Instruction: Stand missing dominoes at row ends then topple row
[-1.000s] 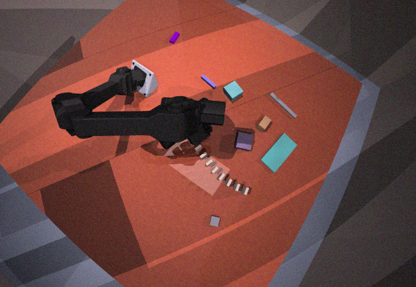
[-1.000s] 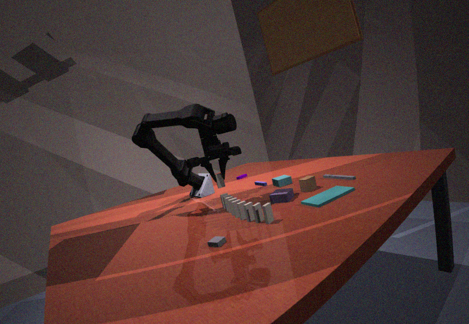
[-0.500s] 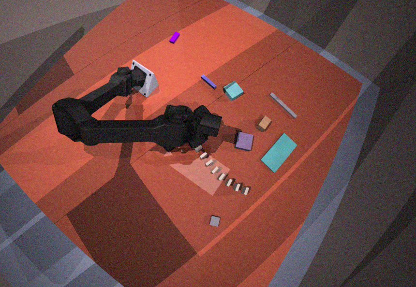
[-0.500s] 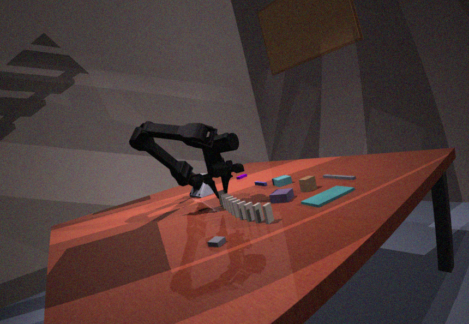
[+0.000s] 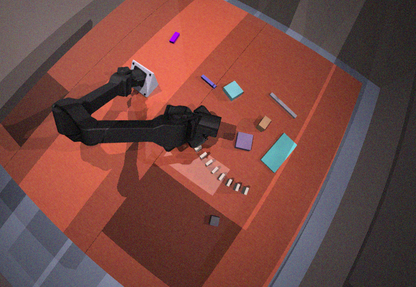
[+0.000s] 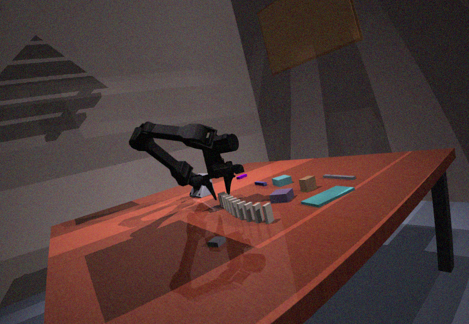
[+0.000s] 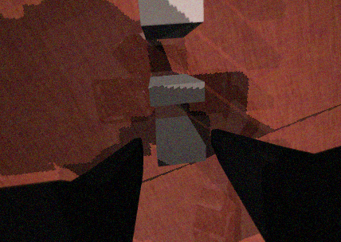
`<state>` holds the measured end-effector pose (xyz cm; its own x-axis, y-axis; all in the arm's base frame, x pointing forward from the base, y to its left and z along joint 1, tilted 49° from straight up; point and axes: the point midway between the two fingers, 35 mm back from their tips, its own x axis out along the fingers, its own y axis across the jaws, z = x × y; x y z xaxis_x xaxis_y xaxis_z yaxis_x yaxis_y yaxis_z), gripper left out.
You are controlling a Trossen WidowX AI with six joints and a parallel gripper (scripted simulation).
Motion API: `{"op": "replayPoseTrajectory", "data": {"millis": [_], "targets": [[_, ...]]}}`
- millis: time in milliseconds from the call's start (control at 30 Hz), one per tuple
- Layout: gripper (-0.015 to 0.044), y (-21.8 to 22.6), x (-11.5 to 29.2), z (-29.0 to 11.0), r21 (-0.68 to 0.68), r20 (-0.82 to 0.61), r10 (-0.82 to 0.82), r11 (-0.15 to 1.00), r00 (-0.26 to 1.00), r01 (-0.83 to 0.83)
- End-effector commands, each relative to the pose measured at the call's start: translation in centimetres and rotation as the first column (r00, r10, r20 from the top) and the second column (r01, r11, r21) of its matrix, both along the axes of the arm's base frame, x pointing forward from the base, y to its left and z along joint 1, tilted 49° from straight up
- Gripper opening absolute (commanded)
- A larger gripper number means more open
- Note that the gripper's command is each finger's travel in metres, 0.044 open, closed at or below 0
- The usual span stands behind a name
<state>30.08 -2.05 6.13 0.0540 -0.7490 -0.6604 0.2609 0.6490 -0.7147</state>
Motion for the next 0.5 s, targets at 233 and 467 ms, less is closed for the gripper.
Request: {"op": "replayPoseTrajectory", "data": {"millis": [233,467], "targets": [[0.044,-0.1,0.0,0.1,-0.005,0.0,0.004,1.0,1.0,-0.004],[0.044,7.0,-0.1,5.8,0.024,0.0,0.087,0.996,0.996,-0.086]]}}
